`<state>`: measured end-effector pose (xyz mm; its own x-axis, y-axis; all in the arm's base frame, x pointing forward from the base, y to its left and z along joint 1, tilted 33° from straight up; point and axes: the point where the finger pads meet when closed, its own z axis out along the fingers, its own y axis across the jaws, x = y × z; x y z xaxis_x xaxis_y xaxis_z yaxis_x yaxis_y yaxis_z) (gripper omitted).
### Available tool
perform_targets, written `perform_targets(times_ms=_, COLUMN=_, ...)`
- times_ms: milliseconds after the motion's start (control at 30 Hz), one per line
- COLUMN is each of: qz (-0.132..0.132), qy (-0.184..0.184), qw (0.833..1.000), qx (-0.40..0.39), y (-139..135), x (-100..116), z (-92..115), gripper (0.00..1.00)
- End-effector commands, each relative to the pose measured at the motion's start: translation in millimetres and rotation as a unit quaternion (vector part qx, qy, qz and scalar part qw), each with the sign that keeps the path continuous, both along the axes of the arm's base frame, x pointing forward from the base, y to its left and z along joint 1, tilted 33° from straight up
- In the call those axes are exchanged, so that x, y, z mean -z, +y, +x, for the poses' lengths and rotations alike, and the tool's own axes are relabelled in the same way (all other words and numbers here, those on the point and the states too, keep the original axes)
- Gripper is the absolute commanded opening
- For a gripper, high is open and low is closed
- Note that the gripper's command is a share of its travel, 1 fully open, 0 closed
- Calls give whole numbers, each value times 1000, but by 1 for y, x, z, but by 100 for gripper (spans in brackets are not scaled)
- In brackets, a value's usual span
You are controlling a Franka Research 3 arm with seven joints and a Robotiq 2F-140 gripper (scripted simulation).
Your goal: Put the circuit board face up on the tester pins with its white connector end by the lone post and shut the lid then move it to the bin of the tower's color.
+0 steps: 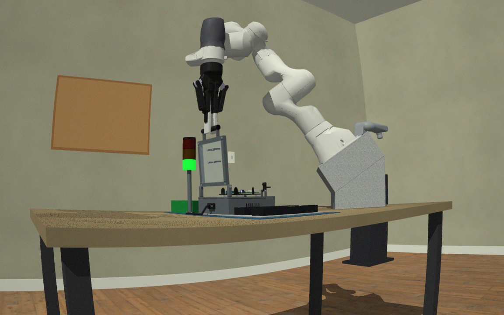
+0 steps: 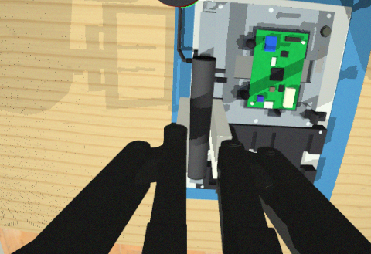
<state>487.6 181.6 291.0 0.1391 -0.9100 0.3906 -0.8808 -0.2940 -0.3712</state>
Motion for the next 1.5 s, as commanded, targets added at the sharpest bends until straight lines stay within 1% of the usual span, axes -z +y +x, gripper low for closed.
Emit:
perform_targets(times_ms=0, qz=1, qy=-1, qw=1000, qx=0, y=2, x=-3, z=7, gripper=0)
perform_targets(times_ms=67, qz=1, qy=-1, qw=1000, qx=0, y=2, x=-3, z=7, gripper=0)
perform_targets(times_ms=233, qz=1, qy=-1, qw=1000, qx=0, y=5, x=-6, z=18, gripper=0)
perform_targets(times_ms=1467, qz=1, qy=-1, qw=1000, qx=0, y=5, x=-6, z=18, gripper=0)
